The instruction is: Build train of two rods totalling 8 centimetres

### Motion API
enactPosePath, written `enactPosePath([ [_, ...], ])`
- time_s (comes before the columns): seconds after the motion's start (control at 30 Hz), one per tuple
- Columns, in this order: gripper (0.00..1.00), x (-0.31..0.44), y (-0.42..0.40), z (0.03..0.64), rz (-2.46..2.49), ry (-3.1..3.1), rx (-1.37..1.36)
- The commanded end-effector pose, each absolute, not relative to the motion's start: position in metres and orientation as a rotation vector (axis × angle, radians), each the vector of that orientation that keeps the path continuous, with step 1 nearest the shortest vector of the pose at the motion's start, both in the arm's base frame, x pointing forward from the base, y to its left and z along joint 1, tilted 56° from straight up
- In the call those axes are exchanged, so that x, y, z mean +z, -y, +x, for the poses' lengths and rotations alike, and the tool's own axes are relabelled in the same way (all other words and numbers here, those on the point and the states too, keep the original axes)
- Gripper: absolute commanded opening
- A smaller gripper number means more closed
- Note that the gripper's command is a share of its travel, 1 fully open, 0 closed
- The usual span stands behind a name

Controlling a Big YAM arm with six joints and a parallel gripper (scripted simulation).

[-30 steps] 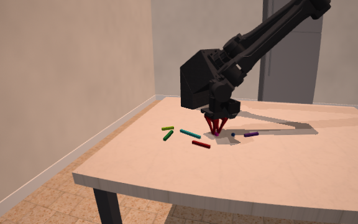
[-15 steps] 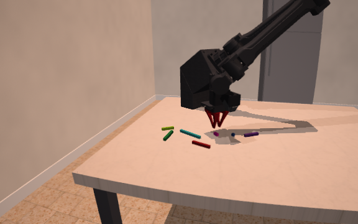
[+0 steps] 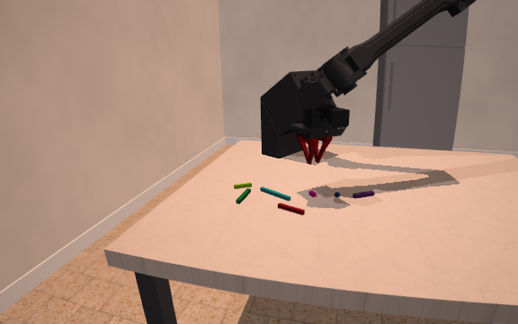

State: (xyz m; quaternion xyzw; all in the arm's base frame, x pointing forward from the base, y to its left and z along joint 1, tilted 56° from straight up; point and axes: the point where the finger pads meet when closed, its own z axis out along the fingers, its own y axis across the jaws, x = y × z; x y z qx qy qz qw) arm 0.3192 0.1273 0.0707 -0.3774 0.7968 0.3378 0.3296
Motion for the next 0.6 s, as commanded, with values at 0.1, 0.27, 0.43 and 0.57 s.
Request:
enactPosePath([
  [0.1,0.23,0.0713,-0.1270,0.3162,-1.034,-2.066,0.881],
  [0.27,1.00,0.0724,-0.1269,0.3190,-1.039,-2.052,0.868],
  [0.43,1.00,0.0724,-0.1269,0.3190,-1.033,-2.057,0.872],
  [0.57,1.00,0.0724,-0.1269,0.3190,-1.033,-2.057,0.872],
])
